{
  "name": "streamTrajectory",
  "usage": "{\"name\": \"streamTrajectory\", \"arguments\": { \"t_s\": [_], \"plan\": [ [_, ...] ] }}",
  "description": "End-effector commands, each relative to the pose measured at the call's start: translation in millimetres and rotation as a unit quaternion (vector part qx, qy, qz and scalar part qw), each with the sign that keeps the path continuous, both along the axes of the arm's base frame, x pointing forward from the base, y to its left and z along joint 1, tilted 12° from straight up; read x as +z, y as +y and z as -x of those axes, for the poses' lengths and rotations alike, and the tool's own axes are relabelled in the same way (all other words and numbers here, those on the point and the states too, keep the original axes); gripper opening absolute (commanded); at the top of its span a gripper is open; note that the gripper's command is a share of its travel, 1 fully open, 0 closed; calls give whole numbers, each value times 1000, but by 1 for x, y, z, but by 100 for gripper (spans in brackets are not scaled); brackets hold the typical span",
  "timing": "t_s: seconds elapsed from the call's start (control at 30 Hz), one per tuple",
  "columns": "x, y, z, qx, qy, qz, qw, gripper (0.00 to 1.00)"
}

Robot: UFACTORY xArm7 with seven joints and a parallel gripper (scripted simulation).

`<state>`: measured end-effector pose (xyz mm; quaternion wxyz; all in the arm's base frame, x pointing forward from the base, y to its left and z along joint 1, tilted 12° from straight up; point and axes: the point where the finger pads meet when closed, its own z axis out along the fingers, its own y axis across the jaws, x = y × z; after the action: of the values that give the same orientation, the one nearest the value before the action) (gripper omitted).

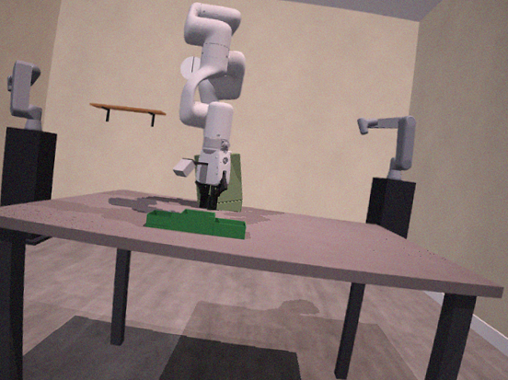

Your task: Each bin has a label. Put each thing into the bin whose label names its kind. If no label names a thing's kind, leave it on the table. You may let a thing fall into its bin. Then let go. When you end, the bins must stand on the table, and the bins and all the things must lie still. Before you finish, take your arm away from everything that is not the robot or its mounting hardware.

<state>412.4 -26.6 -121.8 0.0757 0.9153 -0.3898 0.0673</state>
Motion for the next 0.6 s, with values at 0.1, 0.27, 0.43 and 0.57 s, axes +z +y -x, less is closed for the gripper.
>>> {"name": "streamTrajectory", "arguments": {
  "t_s": [0.1,0.27,0.43,0.57],
  "plan": [
    [-31,-5,-5,0,-2,0,1000,28],
    [-31,-5,-5,0,-2,0,1000,28],
    [-34,-6,-6,0,-2,0,1000,28],
    [-39,-7,-5,0,-2,0,1000,28]
  ]
}}
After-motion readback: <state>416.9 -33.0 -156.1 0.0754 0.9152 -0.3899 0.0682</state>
